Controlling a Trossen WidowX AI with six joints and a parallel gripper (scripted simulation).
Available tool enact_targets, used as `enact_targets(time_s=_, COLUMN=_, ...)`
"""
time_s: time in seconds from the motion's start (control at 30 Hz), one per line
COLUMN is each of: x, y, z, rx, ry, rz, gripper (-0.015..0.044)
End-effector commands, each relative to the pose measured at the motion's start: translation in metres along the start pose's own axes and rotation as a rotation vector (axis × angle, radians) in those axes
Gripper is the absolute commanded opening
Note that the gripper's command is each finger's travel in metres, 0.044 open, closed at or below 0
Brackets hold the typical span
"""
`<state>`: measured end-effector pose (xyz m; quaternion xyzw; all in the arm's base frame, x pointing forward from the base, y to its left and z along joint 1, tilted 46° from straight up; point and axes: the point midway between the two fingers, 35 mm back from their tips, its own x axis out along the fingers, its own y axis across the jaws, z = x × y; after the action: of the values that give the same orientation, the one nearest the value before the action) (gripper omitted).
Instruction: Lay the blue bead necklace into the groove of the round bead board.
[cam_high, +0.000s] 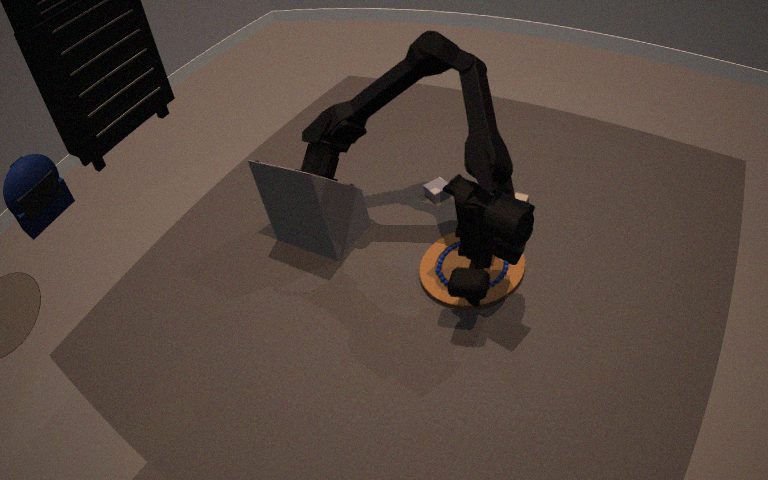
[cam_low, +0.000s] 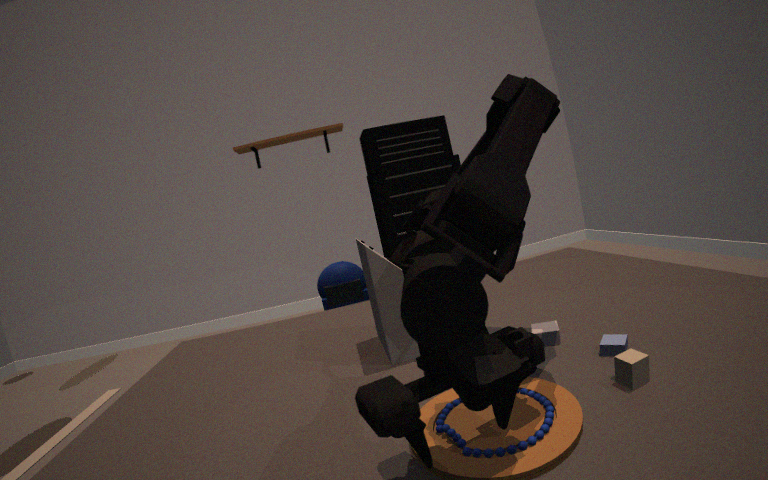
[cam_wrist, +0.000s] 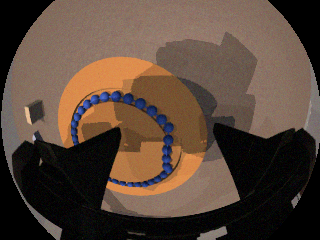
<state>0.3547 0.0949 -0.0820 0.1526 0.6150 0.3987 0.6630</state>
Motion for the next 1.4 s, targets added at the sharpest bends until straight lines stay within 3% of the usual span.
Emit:
enact_targets(time_s=0.0, x=-0.002, y=0.000, z=0.000, rx=-0.001, ry=-0.001, rz=0.000, gripper=0.0440)
enact_targets(time_s=0.47, x=-0.002, y=0.000, z=0.000, rx=-0.001, ry=-0.001, rz=0.000, gripper=0.0440)
enact_targets(time_s=0.7, x=-0.034, y=-0.001, z=-0.011, rx=0.099, ry=-0.001, rz=-0.002, gripper=0.0256)
enact_targets(time_s=0.87, x=-0.027, y=-0.001, z=-0.012, rx=0.103, ry=-0.001, rz=-0.002, gripper=0.0125)
enact_targets(time_s=1.37, x=-0.013, y=-0.001, z=-0.010, rx=0.099, ry=-0.005, rz=-0.003, gripper=0.0120)
